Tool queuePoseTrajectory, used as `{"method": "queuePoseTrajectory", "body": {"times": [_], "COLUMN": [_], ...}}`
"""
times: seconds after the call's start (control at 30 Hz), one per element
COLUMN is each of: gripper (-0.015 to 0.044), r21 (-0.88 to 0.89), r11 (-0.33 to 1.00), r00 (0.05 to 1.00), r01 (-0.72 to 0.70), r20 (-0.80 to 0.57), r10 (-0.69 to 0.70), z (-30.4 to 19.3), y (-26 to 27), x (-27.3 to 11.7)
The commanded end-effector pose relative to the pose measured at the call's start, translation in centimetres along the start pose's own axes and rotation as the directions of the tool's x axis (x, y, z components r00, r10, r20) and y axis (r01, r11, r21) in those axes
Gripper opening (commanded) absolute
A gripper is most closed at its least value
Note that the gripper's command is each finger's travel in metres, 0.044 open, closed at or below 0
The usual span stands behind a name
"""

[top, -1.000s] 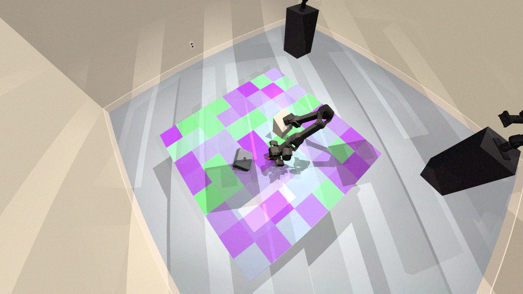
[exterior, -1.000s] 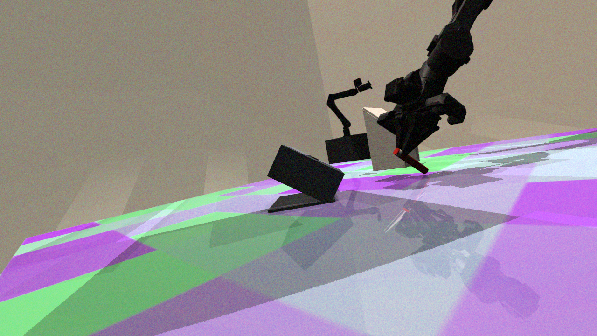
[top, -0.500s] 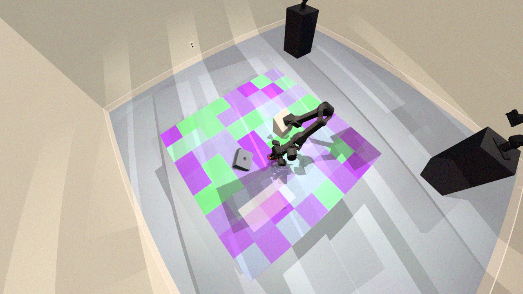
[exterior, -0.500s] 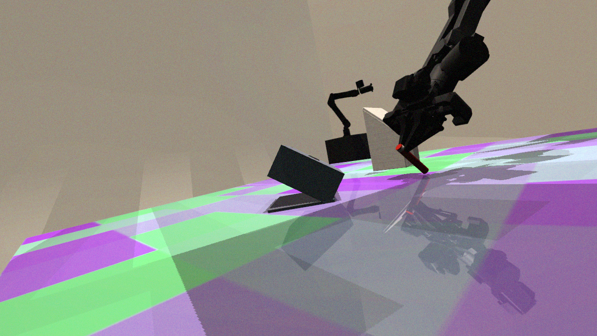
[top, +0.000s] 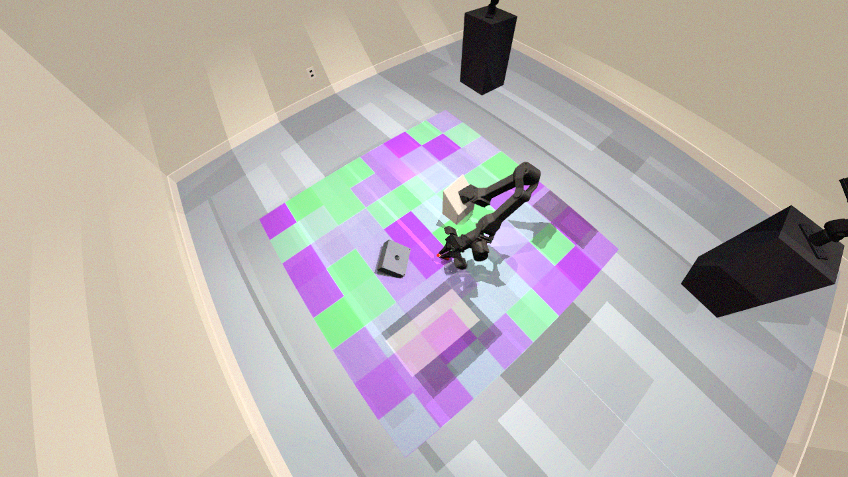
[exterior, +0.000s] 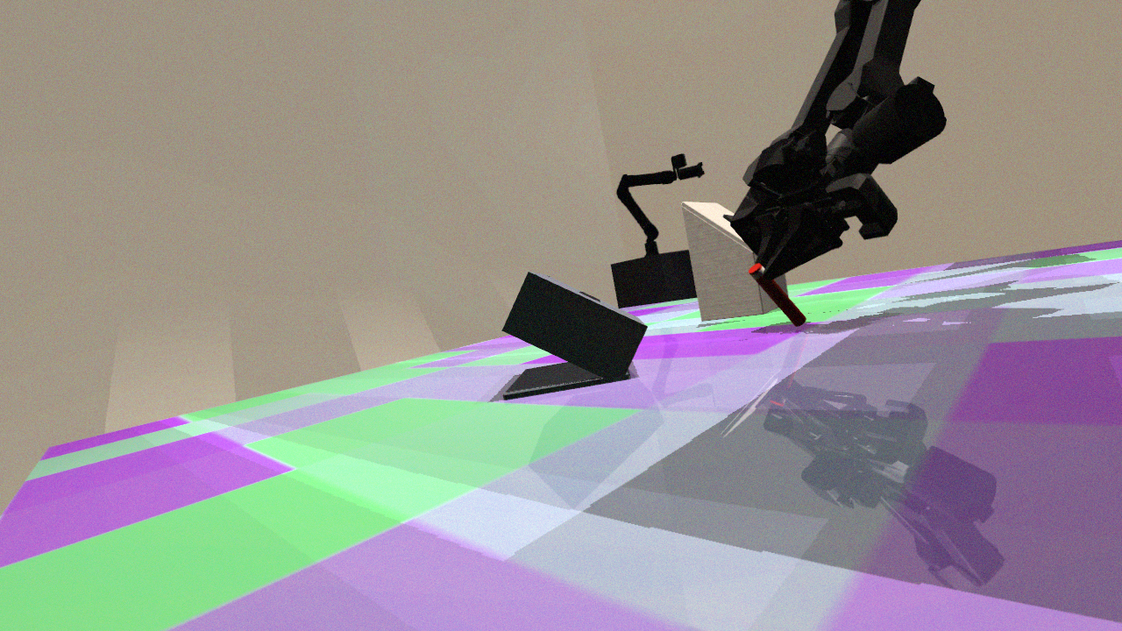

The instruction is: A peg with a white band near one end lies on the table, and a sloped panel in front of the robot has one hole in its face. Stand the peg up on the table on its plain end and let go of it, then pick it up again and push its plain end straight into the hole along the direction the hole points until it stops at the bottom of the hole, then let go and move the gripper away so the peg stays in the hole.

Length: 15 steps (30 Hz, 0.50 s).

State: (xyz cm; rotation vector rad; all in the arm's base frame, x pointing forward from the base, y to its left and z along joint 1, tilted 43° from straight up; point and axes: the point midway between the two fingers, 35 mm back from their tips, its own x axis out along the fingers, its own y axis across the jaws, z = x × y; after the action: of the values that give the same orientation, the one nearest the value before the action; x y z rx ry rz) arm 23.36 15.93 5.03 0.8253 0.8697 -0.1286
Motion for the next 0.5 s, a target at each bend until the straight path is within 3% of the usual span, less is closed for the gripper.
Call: {"method": "queuePoseTrajectory", "body": {"times": [0.0,0.47], "gripper": [0.0049,0.0049], "r21": [0.004,0.005], "r11": [1.000,1.000], "r00": [0.999,0.986], "r01": [0.003,0.003], "r20": [0.045,0.165], "r10": [-0.003,-0.004], "z": [-0.17,-0.71], "y": [-0.22,-0.25], "x": [-0.27,-1.05]}}
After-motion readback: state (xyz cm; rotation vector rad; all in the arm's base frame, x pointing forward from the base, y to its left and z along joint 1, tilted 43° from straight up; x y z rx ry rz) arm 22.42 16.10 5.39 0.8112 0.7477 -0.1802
